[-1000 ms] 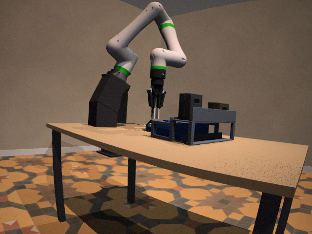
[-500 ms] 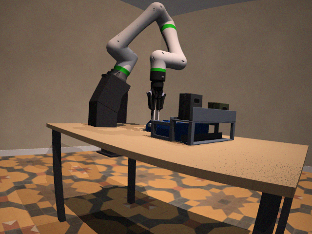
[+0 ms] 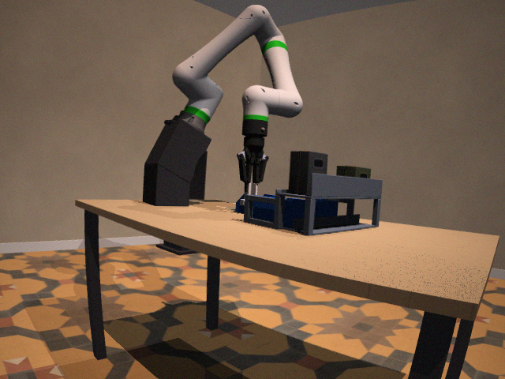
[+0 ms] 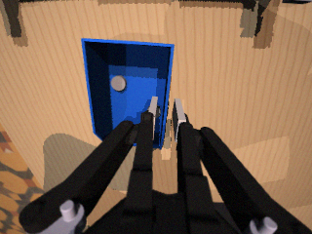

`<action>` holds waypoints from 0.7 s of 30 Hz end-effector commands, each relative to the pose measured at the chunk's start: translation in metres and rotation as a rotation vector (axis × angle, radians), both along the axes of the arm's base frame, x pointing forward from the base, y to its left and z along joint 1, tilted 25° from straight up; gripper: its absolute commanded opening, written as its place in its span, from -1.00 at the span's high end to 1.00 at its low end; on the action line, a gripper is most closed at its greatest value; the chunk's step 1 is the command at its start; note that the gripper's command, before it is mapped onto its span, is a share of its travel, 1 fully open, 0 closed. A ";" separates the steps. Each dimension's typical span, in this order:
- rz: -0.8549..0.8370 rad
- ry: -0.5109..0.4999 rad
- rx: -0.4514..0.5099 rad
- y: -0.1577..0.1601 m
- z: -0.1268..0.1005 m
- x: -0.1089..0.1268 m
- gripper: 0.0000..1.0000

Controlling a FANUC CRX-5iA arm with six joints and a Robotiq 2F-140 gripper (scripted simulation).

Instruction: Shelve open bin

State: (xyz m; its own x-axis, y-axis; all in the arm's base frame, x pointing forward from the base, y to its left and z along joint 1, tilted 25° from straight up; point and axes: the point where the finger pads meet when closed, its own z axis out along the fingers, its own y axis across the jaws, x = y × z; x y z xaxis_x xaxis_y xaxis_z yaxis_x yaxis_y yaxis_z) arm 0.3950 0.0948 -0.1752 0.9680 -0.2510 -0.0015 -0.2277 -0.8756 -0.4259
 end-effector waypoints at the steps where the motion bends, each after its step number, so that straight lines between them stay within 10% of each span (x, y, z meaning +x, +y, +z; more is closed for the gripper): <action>1: 0.000 0.000 0.000 0.001 -0.003 0.001 0.69; 21: 0.000 0.000 0.000 0.003 -0.007 0.001 0.69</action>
